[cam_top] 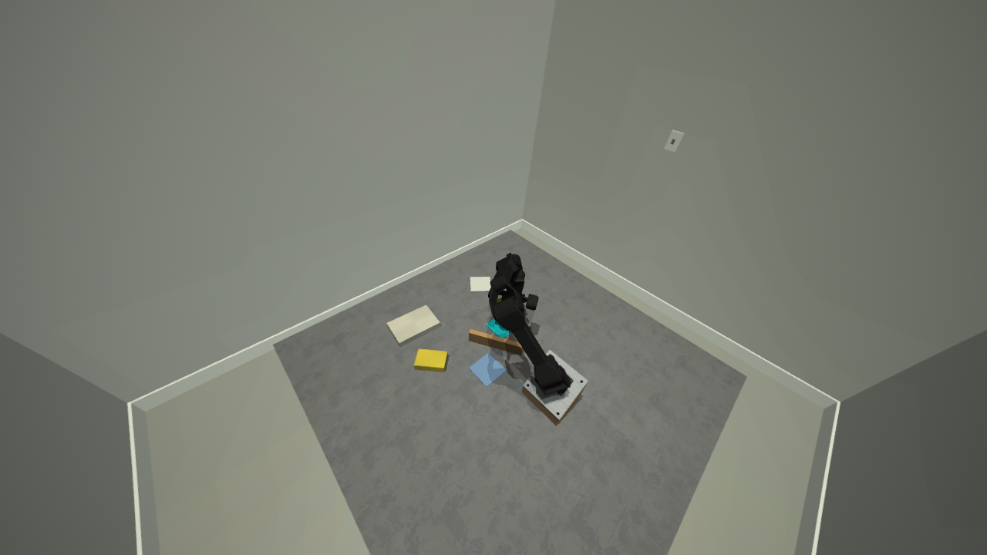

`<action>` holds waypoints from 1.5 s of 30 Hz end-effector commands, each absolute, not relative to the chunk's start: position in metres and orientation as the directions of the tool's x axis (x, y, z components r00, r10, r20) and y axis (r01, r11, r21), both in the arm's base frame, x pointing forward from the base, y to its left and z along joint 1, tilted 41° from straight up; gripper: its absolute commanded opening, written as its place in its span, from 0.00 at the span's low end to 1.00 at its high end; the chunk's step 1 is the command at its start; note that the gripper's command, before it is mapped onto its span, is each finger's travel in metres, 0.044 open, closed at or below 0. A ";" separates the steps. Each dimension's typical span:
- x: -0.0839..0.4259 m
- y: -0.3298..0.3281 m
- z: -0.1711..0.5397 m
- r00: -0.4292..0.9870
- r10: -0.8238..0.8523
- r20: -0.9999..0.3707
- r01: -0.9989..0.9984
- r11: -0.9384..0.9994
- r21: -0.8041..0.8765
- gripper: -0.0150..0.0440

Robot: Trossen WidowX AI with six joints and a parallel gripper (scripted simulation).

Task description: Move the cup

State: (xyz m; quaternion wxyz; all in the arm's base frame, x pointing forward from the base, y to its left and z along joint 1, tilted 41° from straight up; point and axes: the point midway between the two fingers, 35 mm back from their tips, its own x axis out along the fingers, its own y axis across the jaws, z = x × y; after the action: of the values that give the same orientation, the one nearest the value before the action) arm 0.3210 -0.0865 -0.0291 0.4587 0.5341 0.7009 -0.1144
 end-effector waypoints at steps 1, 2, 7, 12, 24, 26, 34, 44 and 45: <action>0.325 -0.093 -0.034 -0.009 0.642 -0.767 0.852 0.406 0.330 0.25; 0.325 -0.093 -0.034 -0.009 0.642 -0.767 0.852 0.406 0.330 0.25; 0.325 -0.090 -0.037 -0.009 0.642 -0.767 0.852 0.406 0.330 0.25; 0.325 -0.084 -0.044 -0.009 0.642 -0.767 0.852 0.406 0.330 0.25; 0.326 -0.071 -0.061 -0.009 0.642 -0.766 0.852 0.406 0.330 0.25; 0.326 -0.068 -0.064 -0.009 0.642 -0.766 0.852 0.406 0.330 0.25; 0.326 -0.059 -0.076 -0.009 0.643 -0.766 0.852 0.406 0.331 0.25; 0.326 -0.047 -0.090 -0.009 0.643 -0.765 0.852 0.406 0.331 0.25; 0.325 -0.045 -0.091 -0.009 0.644 -0.765 0.852 0.406 0.331 0.25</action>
State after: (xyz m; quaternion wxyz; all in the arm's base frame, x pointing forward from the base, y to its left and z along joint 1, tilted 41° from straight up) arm 0.3278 -0.0514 -0.0848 0.4640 0.5314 0.6996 -0.1131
